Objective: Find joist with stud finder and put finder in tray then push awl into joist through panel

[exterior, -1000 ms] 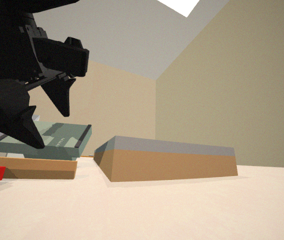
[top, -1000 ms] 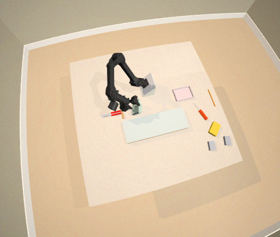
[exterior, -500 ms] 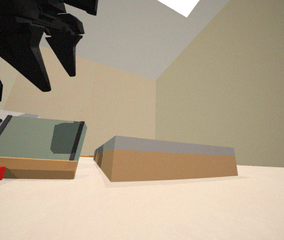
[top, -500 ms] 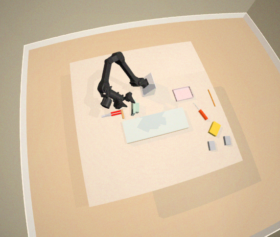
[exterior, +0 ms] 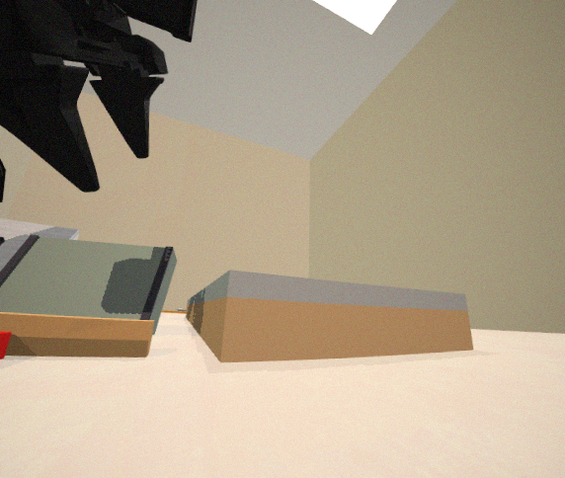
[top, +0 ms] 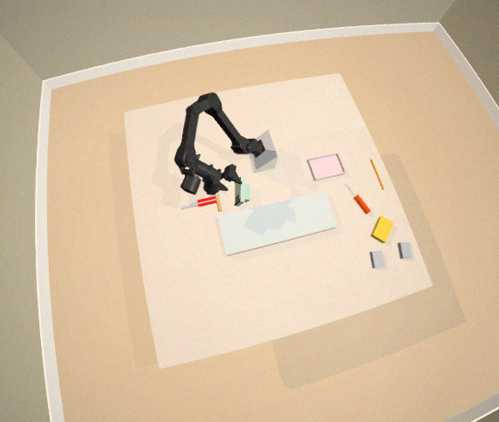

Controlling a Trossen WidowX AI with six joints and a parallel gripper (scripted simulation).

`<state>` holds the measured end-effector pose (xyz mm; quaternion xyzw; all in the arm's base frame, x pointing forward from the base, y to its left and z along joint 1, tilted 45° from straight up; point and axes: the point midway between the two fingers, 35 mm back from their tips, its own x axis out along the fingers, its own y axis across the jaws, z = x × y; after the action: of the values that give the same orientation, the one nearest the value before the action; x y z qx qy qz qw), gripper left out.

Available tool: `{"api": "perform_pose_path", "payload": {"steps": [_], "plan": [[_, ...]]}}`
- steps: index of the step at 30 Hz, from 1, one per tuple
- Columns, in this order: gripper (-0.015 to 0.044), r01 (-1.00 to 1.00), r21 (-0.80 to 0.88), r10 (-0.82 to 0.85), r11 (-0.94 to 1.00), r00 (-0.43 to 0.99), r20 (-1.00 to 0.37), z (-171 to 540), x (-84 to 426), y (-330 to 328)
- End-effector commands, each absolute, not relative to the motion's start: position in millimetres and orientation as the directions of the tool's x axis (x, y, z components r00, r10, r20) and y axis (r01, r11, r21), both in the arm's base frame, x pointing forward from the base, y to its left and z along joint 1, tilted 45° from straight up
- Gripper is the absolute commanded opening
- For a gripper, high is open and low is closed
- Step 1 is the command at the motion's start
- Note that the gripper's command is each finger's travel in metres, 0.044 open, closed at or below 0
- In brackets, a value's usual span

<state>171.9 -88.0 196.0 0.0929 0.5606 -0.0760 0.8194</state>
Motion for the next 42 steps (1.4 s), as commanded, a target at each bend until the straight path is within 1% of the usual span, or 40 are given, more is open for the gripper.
{"api": "perform_pose_path", "payload": {"steps": [1, 4, 8, 12, 15, 18, 21, 23, 28, 33, 42], "plan": [[0.044, 0.224, 0.065, -0.021, 0.972, 0.361, -0.932, 196.0, 172.2, -88.3], [0.044, 0.27, 0.071, -0.025, 0.96, 0.337, -0.941, 191.8, 172.7, -87.9], [0.044, 0.52, 0.045, -0.069, 0.853, 0.197, -0.978, 169.5, 174.7, -84.9], [0.044, 0.73, -0.056, -0.149, 0.681, 0.063, -0.987, 149.7, 176.3, -81.6], [0.044, 0.829, -0.141, -0.223, 0.541, -0.02, -0.975, 137.2, 177.0, -76.3], [0.044, 0.899, -0.206, -0.313, 0.386, -0.083, -0.946, 127.0, 178.0, -71.5], [0.044, 0.95, -0.23, -0.411, 0.213, -0.127, -0.903, 118.7, 179.0, -68.5], [0.044, 0.956, -0.247, -0.476, 0.156, -0.147, -0.867, 114.2, 179.7, -67.6], [0.044, 0.982, -0.19, -0.564, -0.002, -0.159, -0.81, 109.4, 181.5, -66.4], [0.044, 0.989, -0.091, -0.66, -0.12, -0.147, -0.737, 105.6, 184.7, -64.4], [0.044, 0.945, 0.182, -0.767, -0.271, -0.098, -0.634, 102.7, 190.7, -60.0]]}}
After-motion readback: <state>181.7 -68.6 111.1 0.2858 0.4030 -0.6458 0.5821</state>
